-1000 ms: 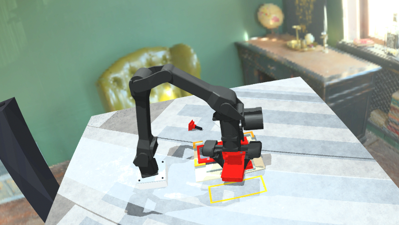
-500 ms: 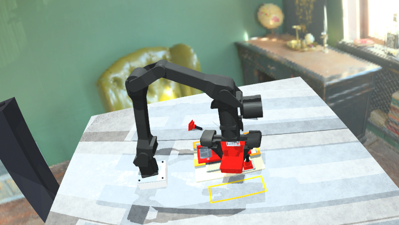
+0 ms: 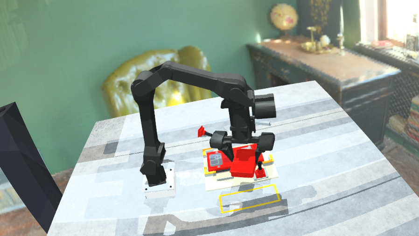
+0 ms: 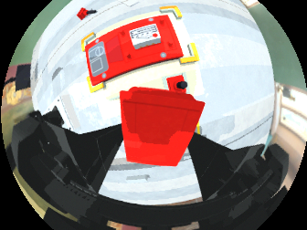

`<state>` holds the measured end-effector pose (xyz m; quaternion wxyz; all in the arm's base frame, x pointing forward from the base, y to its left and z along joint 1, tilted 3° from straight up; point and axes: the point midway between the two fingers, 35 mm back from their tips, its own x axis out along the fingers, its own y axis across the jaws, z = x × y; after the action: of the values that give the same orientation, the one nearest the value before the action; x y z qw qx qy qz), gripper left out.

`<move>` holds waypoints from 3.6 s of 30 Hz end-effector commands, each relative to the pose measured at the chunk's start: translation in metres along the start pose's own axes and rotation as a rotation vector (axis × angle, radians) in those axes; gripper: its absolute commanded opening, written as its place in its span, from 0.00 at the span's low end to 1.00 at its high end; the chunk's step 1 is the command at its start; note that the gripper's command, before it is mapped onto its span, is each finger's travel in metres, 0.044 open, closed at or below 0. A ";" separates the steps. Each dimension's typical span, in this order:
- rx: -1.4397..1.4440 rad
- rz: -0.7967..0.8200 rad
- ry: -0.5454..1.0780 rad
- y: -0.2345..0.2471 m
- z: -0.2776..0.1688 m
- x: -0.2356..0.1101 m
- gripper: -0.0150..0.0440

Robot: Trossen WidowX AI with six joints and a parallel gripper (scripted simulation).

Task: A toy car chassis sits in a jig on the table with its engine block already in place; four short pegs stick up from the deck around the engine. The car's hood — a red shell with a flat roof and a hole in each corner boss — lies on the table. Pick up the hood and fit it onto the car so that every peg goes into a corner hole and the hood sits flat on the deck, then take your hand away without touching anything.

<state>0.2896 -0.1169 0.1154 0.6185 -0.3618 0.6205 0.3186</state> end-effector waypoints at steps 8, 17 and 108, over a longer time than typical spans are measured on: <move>0.164 0.027 0.001 0.000 0.022 -0.001 0.25; 0.312 0.048 0.008 0.001 0.040 -0.002 0.25; 1.189 0.109 0.150 0.031 0.148 0.045 0.25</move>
<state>0.3432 0.0217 0.0639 0.6517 0.0537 0.7526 -0.0780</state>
